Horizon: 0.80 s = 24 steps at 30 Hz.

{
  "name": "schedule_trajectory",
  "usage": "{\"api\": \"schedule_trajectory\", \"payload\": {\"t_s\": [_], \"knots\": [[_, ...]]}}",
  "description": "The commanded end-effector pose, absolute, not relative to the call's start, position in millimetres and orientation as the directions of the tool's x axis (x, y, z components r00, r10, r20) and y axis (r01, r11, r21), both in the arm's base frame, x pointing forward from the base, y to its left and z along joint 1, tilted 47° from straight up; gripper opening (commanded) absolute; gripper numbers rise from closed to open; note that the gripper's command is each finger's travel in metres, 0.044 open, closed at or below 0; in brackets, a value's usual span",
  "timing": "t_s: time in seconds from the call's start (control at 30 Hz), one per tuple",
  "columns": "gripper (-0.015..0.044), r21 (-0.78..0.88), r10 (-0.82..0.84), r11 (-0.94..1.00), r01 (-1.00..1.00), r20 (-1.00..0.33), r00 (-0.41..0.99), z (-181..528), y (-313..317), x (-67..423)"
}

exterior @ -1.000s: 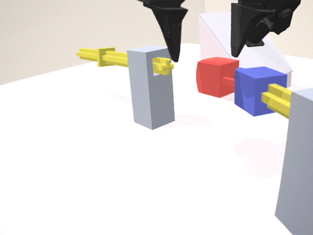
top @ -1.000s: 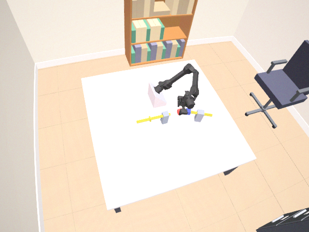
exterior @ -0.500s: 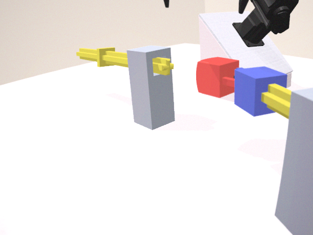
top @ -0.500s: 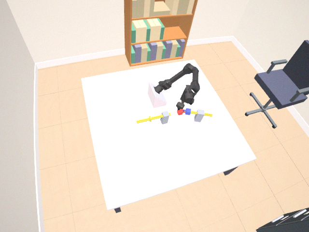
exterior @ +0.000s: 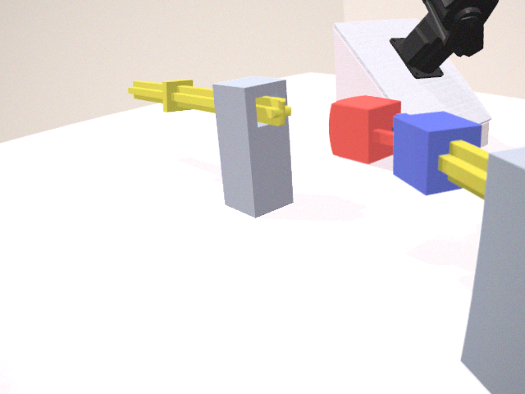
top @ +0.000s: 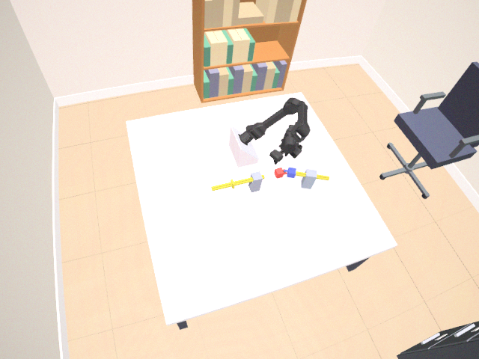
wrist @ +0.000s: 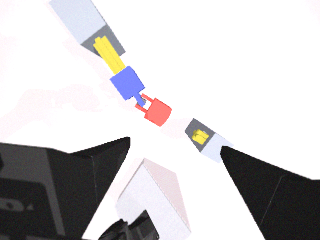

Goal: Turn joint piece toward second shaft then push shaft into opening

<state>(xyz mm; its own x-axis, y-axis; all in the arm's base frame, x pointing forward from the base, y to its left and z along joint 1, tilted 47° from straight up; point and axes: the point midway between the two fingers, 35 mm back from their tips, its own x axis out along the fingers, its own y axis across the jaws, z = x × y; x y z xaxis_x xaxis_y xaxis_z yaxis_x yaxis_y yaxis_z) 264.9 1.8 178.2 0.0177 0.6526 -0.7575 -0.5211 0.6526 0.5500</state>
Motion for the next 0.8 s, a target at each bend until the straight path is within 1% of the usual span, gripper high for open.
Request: {"api": "schedule_trajectory", "payload": {"t_s": [0.0, 0.07, 0.4, 0.77], "knots": [[0.0440, 0.552, 0.653, 0.656, -0.515, -0.757, 0.019, 179, 0, 266], [0.0440, 0.573, 0.658, 0.666, -0.477, -0.753, 0.015, 176, -1, 266], [0.0440, 0.690, 0.698, 0.706, -0.162, -0.716, -0.012, 159, -5, 270], [0.0440, 0.720, 0.740, 0.663, 0.206, -0.672, -0.035, 140, -9, 273]]}}
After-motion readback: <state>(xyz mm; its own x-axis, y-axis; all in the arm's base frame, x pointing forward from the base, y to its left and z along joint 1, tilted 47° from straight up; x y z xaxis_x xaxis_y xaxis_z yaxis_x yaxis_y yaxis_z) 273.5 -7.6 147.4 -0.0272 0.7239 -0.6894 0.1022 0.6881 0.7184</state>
